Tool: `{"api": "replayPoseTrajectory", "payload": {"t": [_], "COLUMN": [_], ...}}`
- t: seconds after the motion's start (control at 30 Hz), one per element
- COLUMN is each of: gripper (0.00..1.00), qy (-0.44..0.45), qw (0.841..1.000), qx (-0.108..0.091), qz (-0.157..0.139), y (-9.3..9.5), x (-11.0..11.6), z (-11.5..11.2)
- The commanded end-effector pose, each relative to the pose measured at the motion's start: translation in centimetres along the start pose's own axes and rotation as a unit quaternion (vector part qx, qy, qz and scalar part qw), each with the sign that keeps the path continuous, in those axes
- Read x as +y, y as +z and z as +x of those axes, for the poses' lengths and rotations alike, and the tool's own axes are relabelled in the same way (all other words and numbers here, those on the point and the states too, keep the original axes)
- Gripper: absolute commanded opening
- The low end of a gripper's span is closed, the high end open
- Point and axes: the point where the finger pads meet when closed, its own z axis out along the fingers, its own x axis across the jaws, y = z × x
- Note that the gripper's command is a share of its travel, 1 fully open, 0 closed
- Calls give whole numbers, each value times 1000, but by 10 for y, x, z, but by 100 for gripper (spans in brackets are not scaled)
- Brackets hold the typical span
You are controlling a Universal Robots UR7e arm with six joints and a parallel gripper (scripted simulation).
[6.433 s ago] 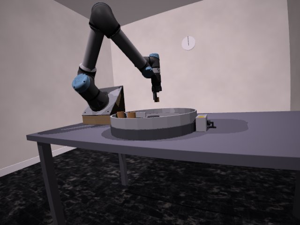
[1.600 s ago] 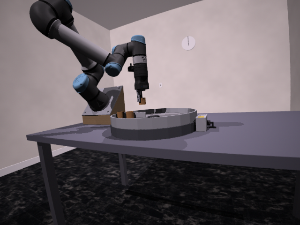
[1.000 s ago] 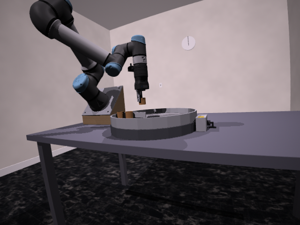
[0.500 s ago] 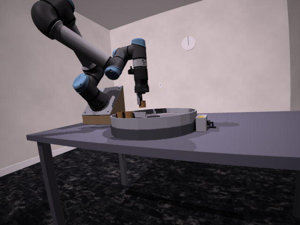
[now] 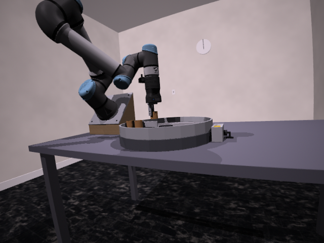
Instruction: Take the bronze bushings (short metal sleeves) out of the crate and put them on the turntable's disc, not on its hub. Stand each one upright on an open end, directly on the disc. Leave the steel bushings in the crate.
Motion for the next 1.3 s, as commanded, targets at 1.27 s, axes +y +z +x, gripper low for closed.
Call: {"api": "replayPoseTrajectory", "payload": {"t": [1.27], "gripper": [0], "qy": [-1], "qw": [1000], "qx": [0], "qz": [0], "y": [2], "x": [-3], "z": [1]}}
